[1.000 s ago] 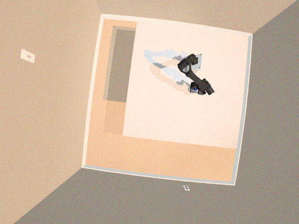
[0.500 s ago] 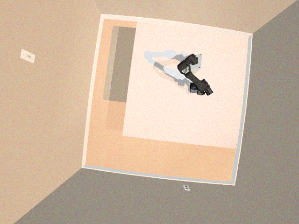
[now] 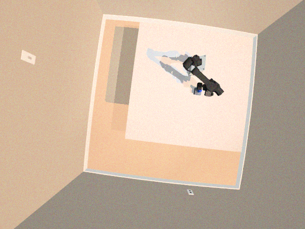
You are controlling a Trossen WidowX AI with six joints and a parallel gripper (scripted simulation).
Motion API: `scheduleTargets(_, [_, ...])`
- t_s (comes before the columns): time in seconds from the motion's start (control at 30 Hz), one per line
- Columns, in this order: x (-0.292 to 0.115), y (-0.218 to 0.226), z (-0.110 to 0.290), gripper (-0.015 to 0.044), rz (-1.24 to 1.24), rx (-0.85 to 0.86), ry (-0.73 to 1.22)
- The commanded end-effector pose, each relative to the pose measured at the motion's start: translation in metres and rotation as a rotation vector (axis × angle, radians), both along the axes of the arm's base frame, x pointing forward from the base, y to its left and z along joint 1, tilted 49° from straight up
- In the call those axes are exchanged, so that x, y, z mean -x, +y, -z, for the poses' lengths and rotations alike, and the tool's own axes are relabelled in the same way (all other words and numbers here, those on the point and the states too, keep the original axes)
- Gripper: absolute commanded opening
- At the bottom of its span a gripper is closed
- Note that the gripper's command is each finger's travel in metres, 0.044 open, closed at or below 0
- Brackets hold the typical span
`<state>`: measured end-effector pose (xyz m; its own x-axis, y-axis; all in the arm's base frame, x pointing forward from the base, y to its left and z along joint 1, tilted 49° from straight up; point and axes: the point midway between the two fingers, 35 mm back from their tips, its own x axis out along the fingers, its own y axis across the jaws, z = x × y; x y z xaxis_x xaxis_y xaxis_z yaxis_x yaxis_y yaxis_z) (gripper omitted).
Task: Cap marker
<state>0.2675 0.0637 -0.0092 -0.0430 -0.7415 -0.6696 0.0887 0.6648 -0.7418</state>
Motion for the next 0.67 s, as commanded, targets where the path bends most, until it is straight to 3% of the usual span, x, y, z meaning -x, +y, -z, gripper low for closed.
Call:
scheduleTargets(0.0, [0.0027,0.0065,-0.0080,0.0000,0.012,0.003,0.007])
scheduleTargets(0.53, [0.0027,0.0065,-0.0080,0.0420,0.012,0.003,0.007])
scheduleTargets(0.63, [0.0027,0.0065,-0.0080,0.0440,0.012,0.003,0.007])
